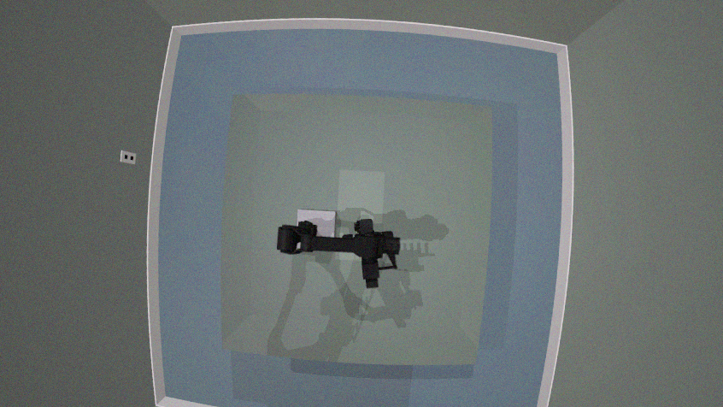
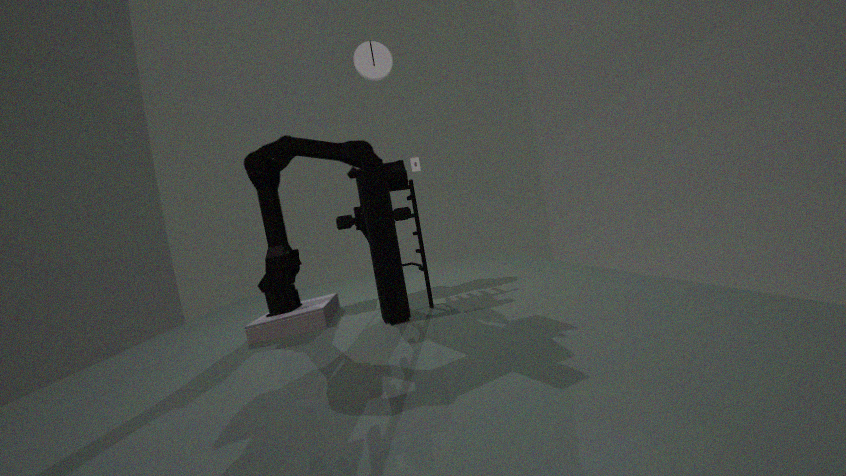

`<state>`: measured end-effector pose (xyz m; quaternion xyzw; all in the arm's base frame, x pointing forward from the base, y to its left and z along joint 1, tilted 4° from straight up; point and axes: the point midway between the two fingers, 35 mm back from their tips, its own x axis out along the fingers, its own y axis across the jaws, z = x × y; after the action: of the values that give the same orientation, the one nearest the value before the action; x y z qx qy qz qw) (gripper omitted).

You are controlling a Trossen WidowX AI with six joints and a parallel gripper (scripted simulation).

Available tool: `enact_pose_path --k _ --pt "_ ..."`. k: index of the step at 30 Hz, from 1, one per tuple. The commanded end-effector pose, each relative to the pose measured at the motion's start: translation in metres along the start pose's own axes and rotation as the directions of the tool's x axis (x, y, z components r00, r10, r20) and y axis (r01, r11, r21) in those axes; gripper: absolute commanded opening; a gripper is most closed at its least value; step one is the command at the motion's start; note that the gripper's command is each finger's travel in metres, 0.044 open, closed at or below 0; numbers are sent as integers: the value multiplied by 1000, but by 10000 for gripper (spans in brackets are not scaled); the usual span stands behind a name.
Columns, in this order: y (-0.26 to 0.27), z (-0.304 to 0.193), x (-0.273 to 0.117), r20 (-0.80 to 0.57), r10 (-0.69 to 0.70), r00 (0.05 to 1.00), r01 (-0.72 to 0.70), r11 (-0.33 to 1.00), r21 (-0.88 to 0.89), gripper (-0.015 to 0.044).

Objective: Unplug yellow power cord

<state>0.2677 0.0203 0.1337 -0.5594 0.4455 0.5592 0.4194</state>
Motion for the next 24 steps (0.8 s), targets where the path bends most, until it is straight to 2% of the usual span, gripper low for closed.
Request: enact_pose_path --k 1,13,24 --pt "-1 27 -2 58 -6 998 7 1000 -23 0" --pt "1 46 -3 59 -4 998 6 1000 -25 0" --pt "0 37 -2 58 -1 998 3 1000 -27 289"
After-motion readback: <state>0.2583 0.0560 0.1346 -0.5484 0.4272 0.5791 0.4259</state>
